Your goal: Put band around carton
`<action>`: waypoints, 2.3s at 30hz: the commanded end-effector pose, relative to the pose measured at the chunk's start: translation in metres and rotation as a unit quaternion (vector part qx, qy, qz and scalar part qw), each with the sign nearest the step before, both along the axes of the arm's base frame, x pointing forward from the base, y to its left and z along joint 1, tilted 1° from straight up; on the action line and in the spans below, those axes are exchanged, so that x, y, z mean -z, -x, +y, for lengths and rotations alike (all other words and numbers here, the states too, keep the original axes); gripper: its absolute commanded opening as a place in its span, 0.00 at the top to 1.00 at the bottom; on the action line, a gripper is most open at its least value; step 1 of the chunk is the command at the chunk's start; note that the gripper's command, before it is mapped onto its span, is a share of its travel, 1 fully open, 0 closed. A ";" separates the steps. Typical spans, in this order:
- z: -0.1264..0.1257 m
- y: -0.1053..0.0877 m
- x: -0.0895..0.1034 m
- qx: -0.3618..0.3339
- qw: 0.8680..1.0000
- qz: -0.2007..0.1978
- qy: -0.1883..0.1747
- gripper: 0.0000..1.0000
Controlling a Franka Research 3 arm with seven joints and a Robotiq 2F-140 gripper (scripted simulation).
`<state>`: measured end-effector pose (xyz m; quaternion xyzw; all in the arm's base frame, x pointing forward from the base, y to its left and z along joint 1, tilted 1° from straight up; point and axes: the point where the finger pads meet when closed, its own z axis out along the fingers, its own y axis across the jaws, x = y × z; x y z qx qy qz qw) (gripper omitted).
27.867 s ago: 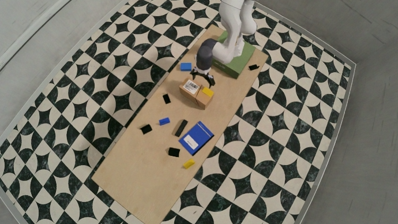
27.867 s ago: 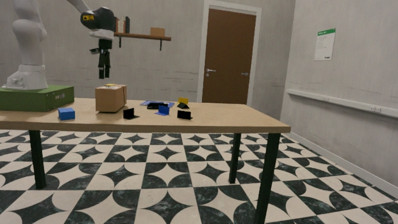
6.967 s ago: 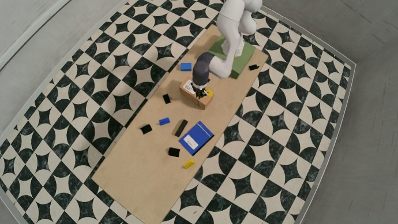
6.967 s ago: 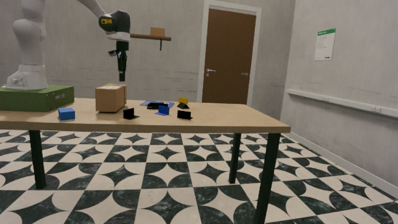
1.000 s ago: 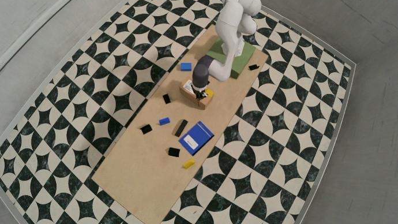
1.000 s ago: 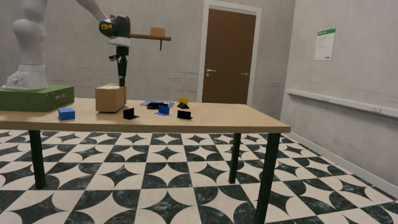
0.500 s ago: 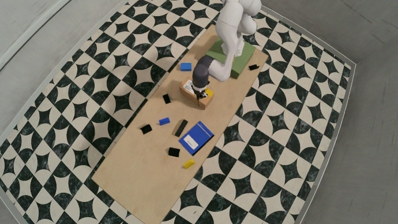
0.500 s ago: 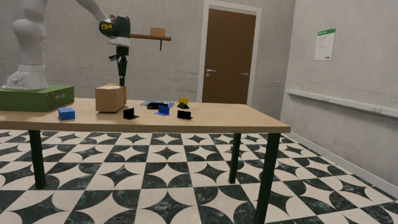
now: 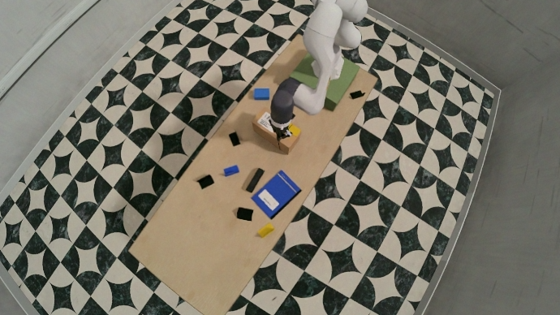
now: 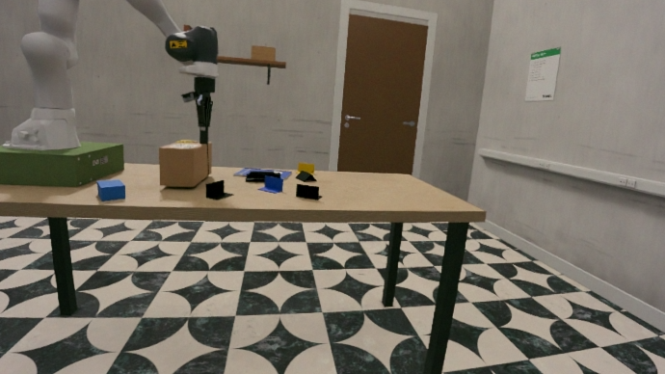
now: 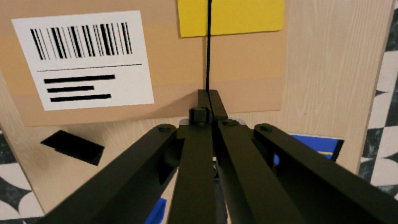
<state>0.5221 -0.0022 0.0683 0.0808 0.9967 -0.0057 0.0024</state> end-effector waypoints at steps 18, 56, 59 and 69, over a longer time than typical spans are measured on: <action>0.000 0.000 0.000 -0.002 1.000 0.000 0.000 0.90; 0.018 -0.001 0.000 -0.002 1.000 0.000 0.000 0.90; 0.018 -0.001 0.000 -0.002 1.000 0.000 0.000 0.90; 0.018 -0.001 0.000 -0.002 1.000 0.000 0.000 0.82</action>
